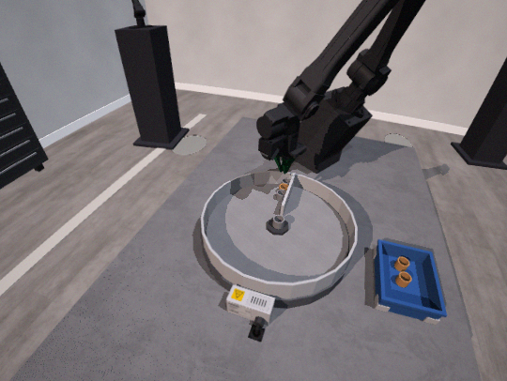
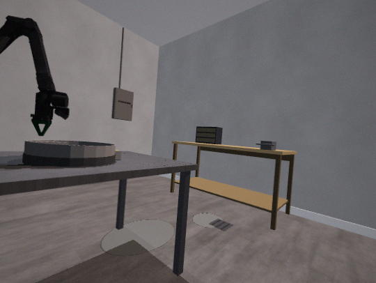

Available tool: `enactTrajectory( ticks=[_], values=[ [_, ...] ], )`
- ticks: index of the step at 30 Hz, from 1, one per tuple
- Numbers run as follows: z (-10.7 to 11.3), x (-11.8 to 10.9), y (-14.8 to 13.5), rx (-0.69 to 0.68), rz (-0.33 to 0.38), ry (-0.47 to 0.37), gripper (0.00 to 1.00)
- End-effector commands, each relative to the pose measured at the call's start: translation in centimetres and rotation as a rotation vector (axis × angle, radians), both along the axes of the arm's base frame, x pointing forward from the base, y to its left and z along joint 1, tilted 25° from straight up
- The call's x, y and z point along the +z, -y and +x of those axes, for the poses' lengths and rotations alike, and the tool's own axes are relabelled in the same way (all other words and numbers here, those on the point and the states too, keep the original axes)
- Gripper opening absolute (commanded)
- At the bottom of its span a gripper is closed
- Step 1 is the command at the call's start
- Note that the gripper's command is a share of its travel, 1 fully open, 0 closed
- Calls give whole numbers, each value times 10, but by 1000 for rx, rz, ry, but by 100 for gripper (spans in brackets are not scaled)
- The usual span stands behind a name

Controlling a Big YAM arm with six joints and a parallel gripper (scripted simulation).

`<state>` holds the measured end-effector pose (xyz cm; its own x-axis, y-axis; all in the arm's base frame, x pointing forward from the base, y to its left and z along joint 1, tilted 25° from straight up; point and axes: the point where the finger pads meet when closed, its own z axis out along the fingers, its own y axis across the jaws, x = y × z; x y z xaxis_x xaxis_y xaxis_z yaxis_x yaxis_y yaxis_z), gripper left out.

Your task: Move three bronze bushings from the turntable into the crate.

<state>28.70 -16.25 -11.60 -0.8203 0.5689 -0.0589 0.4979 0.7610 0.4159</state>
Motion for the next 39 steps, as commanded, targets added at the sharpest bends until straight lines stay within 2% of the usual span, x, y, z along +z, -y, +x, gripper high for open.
enactTrajectory(
  ticks=[1,39],
  values=[
    [7,0,9,0,-4,10,13],
    [5,-2,13,-6,-3,9,13]
  ],
)
